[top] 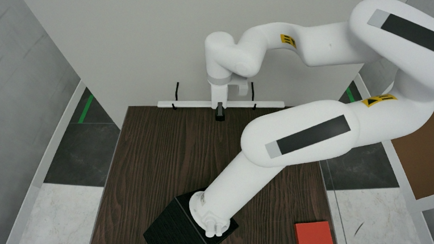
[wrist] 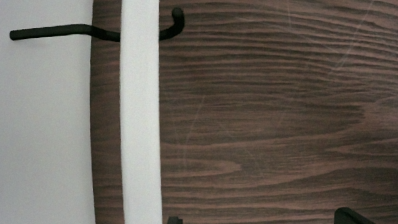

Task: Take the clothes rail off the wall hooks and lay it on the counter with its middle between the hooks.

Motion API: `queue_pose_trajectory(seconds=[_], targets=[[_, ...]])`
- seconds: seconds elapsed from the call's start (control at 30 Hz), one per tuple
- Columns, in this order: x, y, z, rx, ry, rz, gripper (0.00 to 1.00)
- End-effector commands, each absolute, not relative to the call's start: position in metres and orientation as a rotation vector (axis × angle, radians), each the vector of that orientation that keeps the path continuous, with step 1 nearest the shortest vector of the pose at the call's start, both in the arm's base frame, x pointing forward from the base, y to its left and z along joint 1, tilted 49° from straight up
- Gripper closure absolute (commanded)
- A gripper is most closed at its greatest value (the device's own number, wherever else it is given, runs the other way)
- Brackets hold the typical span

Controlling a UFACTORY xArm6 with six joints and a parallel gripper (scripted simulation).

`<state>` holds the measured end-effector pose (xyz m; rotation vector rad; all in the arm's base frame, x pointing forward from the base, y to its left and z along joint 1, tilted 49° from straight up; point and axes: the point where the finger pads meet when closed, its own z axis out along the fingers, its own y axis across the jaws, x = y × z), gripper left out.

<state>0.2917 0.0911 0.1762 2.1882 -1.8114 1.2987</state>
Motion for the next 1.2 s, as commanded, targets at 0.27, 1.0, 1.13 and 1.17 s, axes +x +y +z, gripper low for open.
queue_pose_trajectory(seconds=[0.27, 1.0, 1.13, 1.17], targets=[[0.307, 0.096, 0.182, 2.190, -1.813, 1.299, 0.00], [0.338, 0.103, 0.193, 2.190, -1.813, 1.300, 0.00], [0.344, 0.104, 0.196, 2.190, -1.813, 1.300, 0.00], [0.345, 0.105, 0.196, 2.190, -1.813, 1.300, 0.00]])
